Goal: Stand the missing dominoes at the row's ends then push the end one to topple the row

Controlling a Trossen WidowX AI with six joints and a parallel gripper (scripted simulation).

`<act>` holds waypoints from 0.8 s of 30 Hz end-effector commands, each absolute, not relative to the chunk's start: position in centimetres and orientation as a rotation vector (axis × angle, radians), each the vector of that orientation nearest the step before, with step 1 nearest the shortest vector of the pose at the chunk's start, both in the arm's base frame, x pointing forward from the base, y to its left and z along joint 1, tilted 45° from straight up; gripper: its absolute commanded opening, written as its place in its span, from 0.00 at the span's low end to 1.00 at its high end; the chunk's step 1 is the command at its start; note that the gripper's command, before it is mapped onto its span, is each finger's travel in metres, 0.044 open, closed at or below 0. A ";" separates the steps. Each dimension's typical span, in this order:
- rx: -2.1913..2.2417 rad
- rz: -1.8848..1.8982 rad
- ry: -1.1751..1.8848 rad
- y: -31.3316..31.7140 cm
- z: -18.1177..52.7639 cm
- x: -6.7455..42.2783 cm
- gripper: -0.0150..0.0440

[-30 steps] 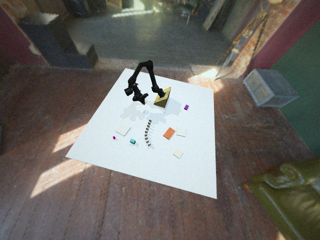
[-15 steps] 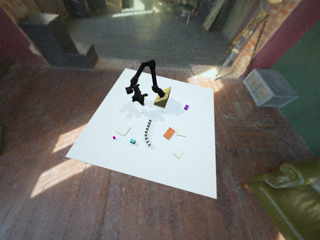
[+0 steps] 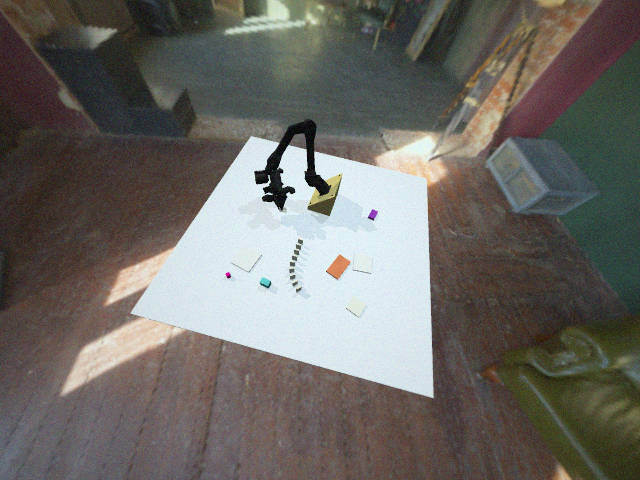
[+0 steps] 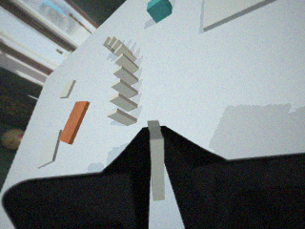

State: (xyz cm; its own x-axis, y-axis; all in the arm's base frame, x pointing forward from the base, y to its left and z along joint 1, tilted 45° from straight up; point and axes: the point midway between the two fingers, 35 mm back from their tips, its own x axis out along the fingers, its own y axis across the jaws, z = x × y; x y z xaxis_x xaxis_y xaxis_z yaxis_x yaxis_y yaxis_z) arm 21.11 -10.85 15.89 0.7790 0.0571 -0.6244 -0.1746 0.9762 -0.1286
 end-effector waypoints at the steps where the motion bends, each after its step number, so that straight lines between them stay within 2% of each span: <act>1: -0.232 0.135 0.581 -11.0 16.2 20.9 0.29; 24: -0.606 0.122 0.146 -11.5 19.1 18.4 0.29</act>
